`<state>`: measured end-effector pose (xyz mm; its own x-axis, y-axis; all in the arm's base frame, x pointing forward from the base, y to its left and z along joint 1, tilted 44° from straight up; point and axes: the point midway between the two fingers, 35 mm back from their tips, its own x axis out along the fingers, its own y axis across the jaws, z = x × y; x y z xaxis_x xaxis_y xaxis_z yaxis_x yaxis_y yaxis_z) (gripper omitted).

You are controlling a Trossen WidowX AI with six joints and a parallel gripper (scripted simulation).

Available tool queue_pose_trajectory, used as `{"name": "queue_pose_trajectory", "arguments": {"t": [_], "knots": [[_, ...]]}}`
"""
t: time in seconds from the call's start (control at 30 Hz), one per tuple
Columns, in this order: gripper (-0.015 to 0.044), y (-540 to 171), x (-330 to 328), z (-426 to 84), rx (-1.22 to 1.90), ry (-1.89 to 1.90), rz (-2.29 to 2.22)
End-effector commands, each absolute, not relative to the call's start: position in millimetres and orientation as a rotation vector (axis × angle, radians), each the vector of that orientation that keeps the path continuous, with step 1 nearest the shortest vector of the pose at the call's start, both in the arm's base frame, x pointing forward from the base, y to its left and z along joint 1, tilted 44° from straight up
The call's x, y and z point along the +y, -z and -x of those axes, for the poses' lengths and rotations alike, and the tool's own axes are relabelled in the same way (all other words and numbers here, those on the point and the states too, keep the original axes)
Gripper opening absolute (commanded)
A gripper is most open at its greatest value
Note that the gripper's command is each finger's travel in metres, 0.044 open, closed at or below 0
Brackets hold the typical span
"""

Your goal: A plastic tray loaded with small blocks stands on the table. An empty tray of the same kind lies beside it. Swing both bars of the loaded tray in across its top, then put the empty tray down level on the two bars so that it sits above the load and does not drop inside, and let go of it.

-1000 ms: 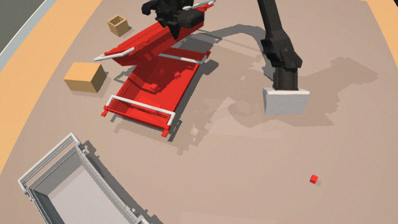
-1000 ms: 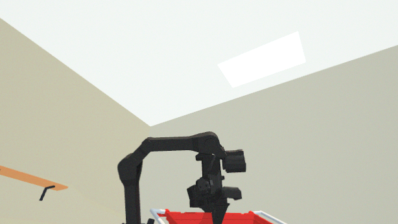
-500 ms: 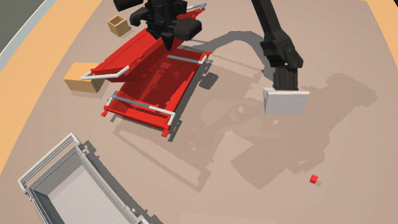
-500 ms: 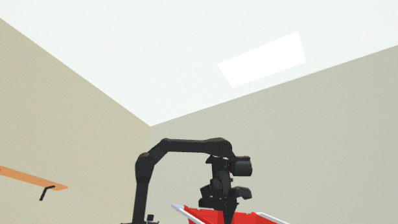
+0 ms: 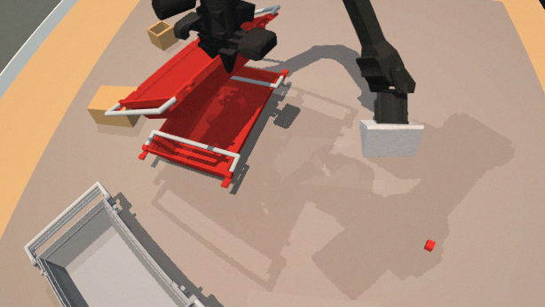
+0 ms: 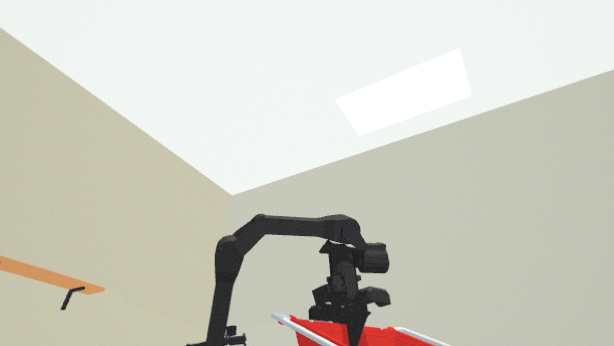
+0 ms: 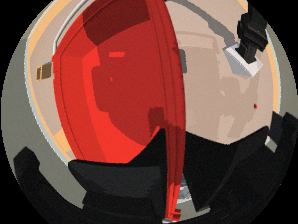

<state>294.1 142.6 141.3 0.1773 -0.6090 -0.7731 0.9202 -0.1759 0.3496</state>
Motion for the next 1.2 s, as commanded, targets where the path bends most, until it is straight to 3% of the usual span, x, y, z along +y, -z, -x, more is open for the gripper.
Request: {"name": "queue_pose_trajectory", "arguments": {"t": [0.0,1.17], "knots": [[0.0000,-147.3,148.2,-295.3,0.387,1.389,-1.060],[0.0000,-137.2,159.4,-296.6,0.384,1.395,-1.056]]}}
